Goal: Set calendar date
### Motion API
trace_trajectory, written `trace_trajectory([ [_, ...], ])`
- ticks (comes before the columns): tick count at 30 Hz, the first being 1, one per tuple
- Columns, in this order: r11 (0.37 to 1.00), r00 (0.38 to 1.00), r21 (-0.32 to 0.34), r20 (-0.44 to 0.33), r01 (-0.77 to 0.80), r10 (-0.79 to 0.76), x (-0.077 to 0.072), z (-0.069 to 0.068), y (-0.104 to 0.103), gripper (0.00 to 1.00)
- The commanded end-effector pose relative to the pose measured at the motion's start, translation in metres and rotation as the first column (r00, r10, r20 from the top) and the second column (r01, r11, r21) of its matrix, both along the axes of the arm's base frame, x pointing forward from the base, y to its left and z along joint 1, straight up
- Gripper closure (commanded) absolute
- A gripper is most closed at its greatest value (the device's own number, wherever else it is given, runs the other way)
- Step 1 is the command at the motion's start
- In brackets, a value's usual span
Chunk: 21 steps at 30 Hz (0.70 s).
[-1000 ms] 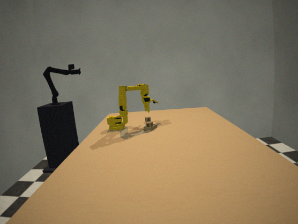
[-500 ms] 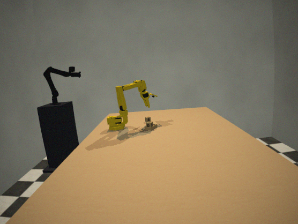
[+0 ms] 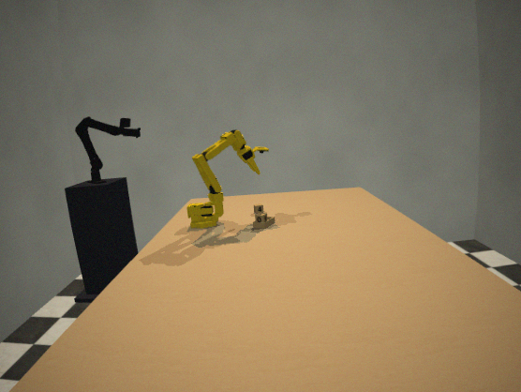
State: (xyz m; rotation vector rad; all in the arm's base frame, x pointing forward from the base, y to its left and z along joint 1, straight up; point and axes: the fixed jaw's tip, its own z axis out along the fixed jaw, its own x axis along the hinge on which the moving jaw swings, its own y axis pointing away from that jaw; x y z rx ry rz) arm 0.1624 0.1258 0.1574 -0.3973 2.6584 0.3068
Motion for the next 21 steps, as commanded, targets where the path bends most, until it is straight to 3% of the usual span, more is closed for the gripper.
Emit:
trace_trajectory([
  [1,0.999,0.998,0.048,0.057,0.012,-0.015,-0.0001,0.0152,-0.0016,0.65],
  [21,0.998,0.994,0.007,0.084,-0.065,0.065,-0.0009,0.0136,-0.0021,0.65],
])
